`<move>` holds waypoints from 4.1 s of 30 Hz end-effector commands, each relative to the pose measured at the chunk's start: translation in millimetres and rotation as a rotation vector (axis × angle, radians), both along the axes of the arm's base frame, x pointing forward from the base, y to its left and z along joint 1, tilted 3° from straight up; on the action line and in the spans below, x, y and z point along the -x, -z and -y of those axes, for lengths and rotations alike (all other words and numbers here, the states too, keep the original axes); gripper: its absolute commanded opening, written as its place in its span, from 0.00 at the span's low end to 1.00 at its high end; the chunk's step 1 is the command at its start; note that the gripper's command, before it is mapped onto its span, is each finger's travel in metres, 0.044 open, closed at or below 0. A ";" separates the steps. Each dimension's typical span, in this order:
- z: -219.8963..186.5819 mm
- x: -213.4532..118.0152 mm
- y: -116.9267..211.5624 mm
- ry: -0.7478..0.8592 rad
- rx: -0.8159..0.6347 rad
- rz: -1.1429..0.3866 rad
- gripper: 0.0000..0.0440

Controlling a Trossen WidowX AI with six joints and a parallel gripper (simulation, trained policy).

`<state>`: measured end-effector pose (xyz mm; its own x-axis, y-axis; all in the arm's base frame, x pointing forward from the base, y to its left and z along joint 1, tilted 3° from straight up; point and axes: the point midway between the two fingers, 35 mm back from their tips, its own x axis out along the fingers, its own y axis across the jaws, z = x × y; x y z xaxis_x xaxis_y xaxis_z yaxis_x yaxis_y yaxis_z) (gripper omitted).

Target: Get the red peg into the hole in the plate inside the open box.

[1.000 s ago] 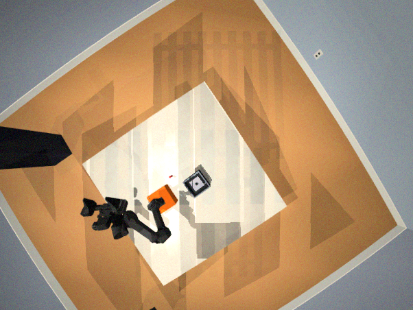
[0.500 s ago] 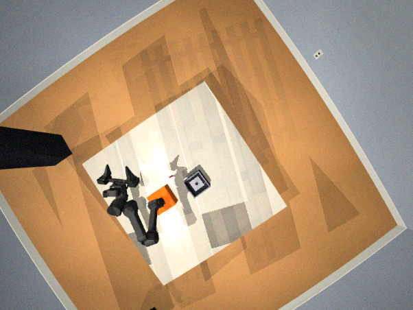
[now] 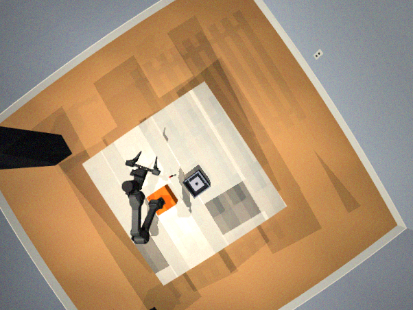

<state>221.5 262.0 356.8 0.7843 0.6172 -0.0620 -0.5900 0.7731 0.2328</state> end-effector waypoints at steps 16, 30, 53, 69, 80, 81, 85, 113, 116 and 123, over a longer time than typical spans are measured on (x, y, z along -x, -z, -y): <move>49.2 -35.1 162.1 0.270 0.164 -0.621 1.00; 94.3 -9.9 245.9 0.539 0.237 -1.031 1.00; 143.7 39.4 329.0 1.035 0.211 -1.461 0.96; 139.9 46.9 385.3 1.114 0.051 -1.503 0.90; 138.9 54.6 399.2 1.147 0.011 -1.582 0.32; 138.3 54.2 399.0 1.145 0.010 -1.590 0.26; 137.3 52.6 398.3 1.138 0.009 -1.623 0.02; 166.8 -4.2 325.5 1.110 0.081 -1.367 0.00; 171.1 -12.5 315.9 1.112 0.083 -1.348 0.00; 183.4 -33.2 295.8 1.122 0.080 -1.315 0.00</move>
<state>245.2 85.6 51.7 0.1858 -0.1740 -0.9670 0.7384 0.6740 0.0206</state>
